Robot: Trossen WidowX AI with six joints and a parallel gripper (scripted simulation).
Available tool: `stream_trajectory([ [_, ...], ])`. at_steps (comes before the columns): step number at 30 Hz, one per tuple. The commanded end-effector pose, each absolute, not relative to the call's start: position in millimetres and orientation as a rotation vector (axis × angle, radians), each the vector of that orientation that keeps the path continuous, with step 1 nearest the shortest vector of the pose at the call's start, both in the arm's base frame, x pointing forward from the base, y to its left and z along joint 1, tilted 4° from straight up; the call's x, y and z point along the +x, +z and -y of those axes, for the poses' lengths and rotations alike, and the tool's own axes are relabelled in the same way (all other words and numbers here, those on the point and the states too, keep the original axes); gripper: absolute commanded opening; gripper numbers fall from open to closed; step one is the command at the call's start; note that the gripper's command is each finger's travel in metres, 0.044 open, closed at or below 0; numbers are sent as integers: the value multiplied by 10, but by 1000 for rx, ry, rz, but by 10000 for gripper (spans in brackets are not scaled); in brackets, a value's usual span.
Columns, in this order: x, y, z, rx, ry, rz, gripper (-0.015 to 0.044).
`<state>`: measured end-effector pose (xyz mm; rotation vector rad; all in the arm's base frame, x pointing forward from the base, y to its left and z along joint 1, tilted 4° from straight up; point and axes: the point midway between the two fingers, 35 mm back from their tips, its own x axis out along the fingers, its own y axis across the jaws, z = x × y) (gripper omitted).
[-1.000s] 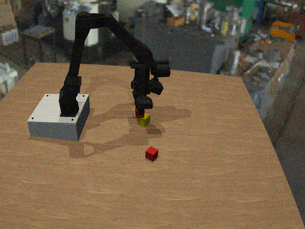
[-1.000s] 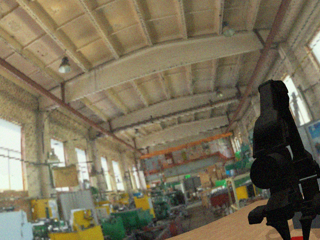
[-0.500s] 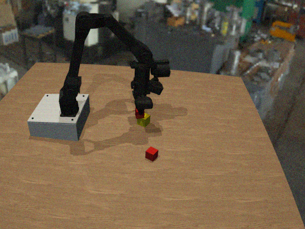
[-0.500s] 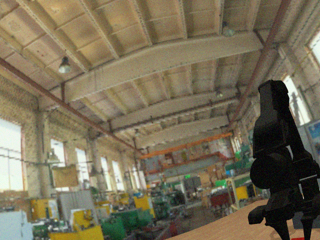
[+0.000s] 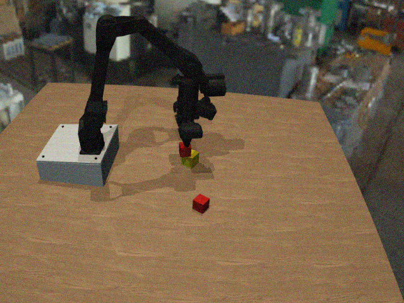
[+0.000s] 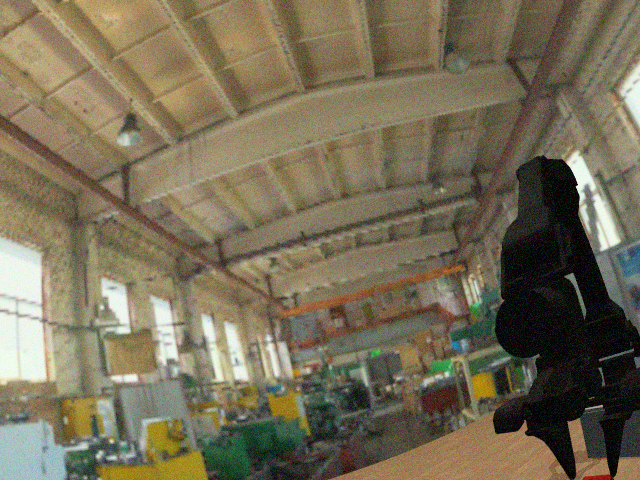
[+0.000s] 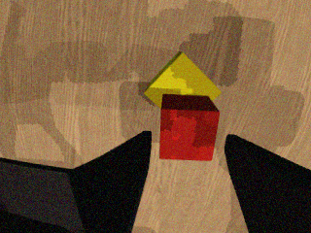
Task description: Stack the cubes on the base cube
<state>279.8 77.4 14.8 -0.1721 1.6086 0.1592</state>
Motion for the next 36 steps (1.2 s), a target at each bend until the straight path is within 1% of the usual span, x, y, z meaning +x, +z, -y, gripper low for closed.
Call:
stream_trajectory([
  [1,2809,228,-776,-172,160,-1607,205],
  [7,2811,266,-777,-172,160,-1607,205],
  [9,2826,246,-753,-161,148,-1605,258],
  [10,2848,253,-724,-149,134,-1605,265],
  [19,3145,355,-223,40,-75,-1590,265],
  [25,3325,461,297,181,-225,-1582,265],
  [33,3407,599,1044,358,-409,-1565,265],
  [36,3399,628,1210,396,-448,-1560,265],
])
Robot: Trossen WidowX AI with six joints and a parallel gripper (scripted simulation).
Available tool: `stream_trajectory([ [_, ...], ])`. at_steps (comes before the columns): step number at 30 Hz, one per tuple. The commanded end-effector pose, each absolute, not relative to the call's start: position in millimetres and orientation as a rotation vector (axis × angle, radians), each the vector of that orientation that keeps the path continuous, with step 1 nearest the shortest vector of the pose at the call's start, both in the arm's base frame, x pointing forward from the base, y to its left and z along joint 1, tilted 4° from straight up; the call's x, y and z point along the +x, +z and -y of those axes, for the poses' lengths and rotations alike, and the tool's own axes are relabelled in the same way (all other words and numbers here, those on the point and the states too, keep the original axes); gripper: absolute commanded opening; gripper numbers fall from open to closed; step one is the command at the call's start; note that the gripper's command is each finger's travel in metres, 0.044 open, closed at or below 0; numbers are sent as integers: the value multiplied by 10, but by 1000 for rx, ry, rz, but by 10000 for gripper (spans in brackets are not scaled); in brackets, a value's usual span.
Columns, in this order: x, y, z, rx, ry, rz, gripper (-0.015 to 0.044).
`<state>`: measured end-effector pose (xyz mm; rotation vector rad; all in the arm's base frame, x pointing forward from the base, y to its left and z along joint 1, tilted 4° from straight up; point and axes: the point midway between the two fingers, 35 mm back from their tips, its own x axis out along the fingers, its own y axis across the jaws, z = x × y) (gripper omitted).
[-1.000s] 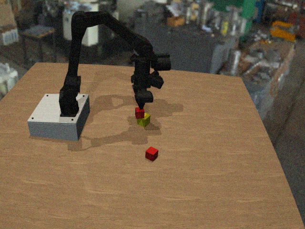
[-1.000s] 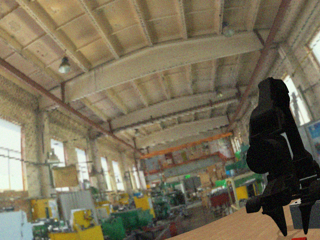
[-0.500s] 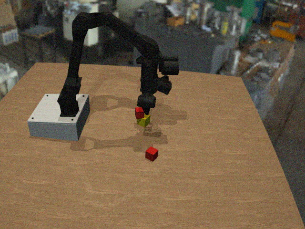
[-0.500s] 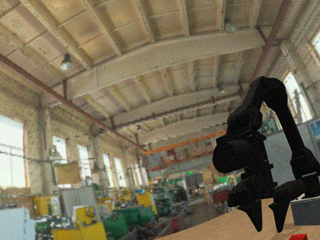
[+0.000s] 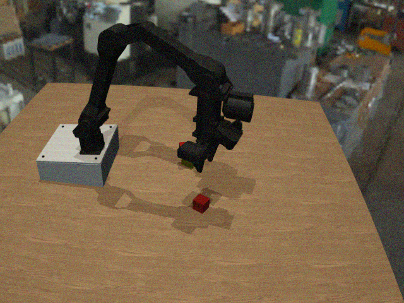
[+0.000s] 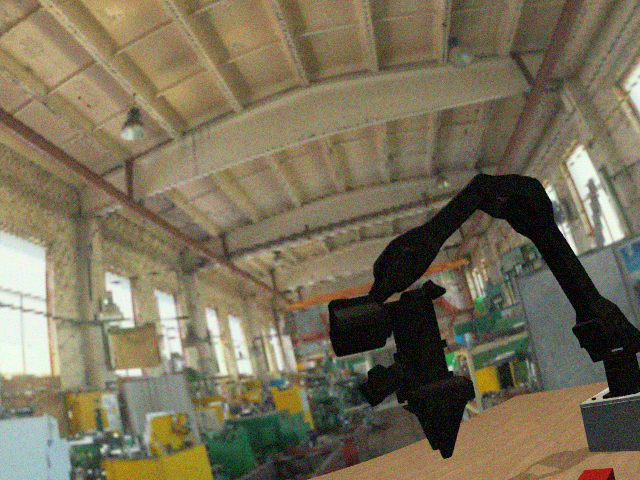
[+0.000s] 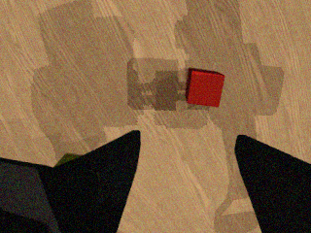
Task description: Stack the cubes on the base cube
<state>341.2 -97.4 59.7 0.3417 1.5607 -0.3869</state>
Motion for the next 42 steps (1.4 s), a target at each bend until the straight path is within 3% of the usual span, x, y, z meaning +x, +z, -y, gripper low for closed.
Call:
stream_trajectory([
  [1,3398,632,1234,401,-454,-1559,265],
  [12,3374,28,1257,403,-456,-1559,265],
  [42,3357,-376,1266,403,-456,-1559,265],
])
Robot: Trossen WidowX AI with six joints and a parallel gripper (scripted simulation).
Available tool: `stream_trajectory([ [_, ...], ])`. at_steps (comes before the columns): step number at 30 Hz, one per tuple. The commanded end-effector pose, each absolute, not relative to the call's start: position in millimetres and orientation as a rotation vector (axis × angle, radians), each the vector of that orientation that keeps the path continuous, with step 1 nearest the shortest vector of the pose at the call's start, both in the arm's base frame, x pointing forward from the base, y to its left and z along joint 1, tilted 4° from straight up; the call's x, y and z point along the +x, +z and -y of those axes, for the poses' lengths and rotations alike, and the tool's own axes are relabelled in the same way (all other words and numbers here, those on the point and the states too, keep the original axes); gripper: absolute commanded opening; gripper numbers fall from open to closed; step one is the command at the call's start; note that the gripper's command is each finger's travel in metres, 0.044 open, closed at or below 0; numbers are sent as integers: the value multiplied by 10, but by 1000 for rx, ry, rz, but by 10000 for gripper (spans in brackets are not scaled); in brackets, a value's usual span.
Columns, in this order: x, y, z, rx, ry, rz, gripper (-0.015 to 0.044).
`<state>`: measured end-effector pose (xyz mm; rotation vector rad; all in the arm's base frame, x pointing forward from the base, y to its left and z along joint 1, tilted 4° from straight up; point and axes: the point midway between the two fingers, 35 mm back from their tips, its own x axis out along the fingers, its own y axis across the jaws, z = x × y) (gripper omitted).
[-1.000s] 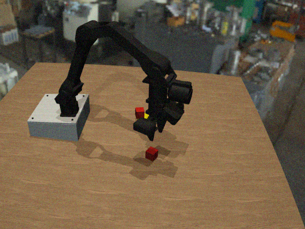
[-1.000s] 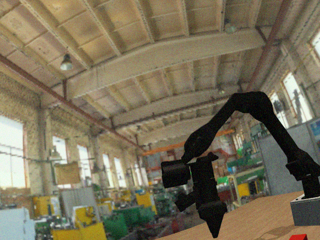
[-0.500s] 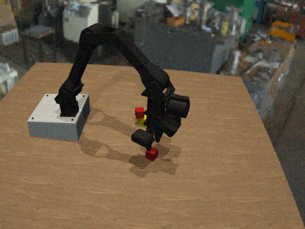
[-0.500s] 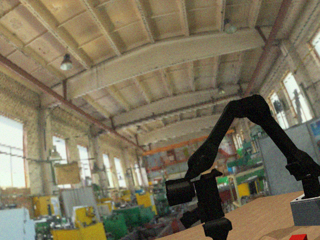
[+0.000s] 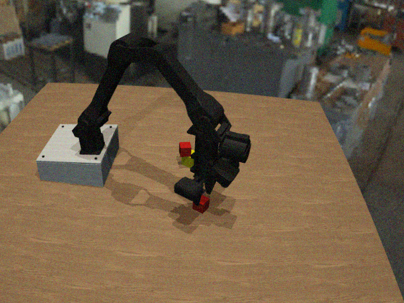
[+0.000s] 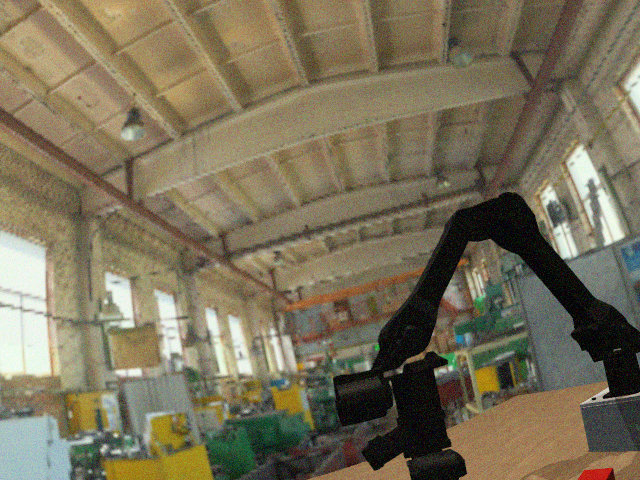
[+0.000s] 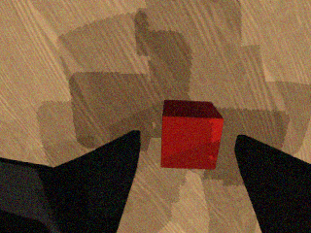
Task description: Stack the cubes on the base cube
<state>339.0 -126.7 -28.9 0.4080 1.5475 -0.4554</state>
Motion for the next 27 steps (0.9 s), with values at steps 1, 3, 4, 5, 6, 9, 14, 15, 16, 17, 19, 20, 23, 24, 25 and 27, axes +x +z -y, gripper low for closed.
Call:
stream_trajectory([
  [1,3356,-392,1266,403,-456,-1559,265],
  [3,3354,-424,1267,403,-456,-1559,265],
  [4,3352,-440,1267,403,-456,-1559,265],
  [5,3351,-454,1267,403,-456,-1559,265],
  [6,3351,-462,1267,403,-456,-1559,265],
  [9,3350,-464,1267,403,-456,-1559,213],
  [14,3350,-464,1267,403,-456,-1559,105],
  [15,3350,-464,1267,403,-456,-1559,105],
  [16,3350,-464,1267,403,-456,-1559,105],
  [17,3351,-459,1267,403,-456,-1559,105],
  [19,3360,-420,1268,403,-456,-1559,105],
  [20,3366,-390,1269,403,-456,-1559,105],
  [23,3382,-300,1270,403,-456,-1559,105],
  [24,3387,-269,1271,403,-456,-1559,105],
  [25,3392,-239,1271,403,-456,-1559,105],
  [27,3400,-177,1271,403,-456,-1558,105],
])
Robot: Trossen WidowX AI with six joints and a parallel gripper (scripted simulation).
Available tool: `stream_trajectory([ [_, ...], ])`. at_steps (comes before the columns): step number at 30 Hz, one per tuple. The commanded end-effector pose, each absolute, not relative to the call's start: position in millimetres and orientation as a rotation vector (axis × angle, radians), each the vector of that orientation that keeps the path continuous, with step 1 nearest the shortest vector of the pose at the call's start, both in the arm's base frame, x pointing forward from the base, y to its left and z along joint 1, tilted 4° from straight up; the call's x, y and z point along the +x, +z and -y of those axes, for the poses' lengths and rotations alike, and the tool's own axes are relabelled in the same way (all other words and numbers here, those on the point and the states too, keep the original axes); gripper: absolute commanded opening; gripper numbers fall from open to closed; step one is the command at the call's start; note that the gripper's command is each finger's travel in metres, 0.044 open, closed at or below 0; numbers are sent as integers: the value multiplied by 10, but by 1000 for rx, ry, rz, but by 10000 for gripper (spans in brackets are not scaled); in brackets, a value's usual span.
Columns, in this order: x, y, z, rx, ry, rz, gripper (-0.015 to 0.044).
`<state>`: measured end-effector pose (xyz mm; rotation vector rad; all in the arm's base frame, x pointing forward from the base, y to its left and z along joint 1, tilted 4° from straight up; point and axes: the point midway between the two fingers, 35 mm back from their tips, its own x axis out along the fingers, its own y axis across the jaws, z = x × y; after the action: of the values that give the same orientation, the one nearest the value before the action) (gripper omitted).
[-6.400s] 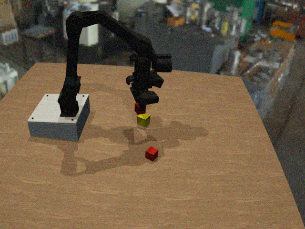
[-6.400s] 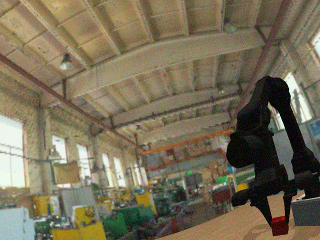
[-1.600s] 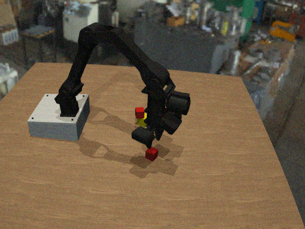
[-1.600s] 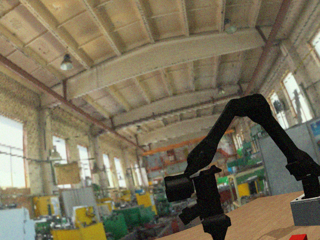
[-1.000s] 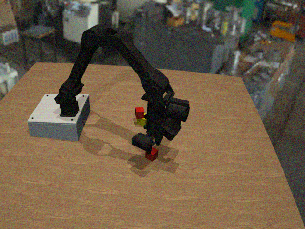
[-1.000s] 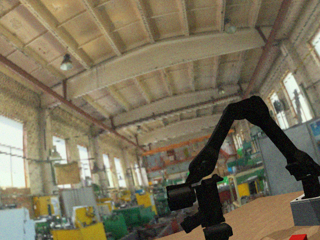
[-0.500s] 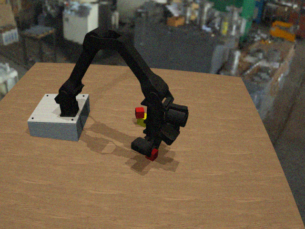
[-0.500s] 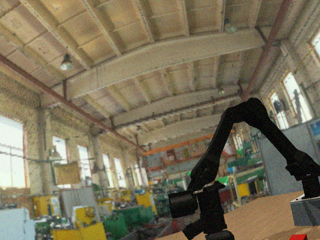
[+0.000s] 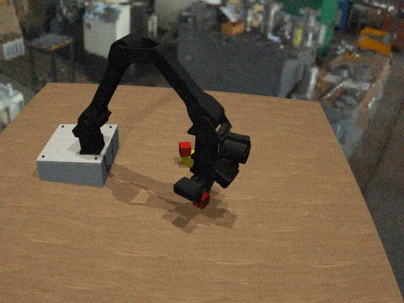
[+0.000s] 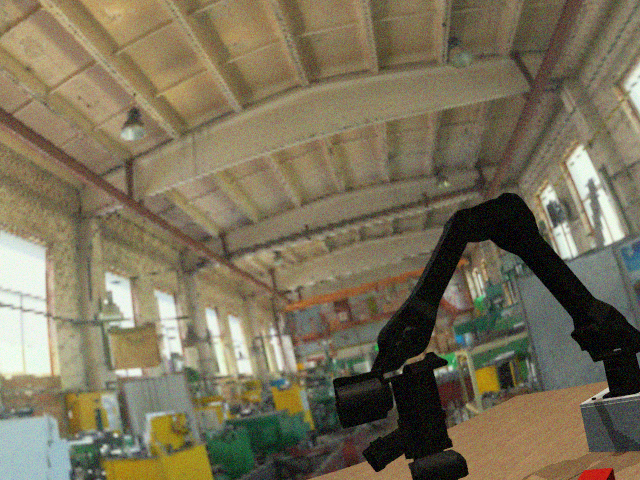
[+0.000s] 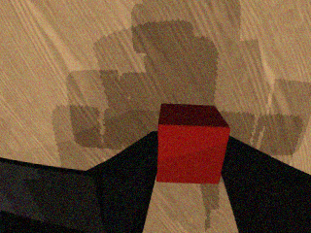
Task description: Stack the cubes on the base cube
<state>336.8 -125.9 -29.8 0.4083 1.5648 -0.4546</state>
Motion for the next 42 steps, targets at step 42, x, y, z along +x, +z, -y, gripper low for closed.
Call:
stream_trajectory([
  [42,3463,620,822,288,-330,-1580,105],
])
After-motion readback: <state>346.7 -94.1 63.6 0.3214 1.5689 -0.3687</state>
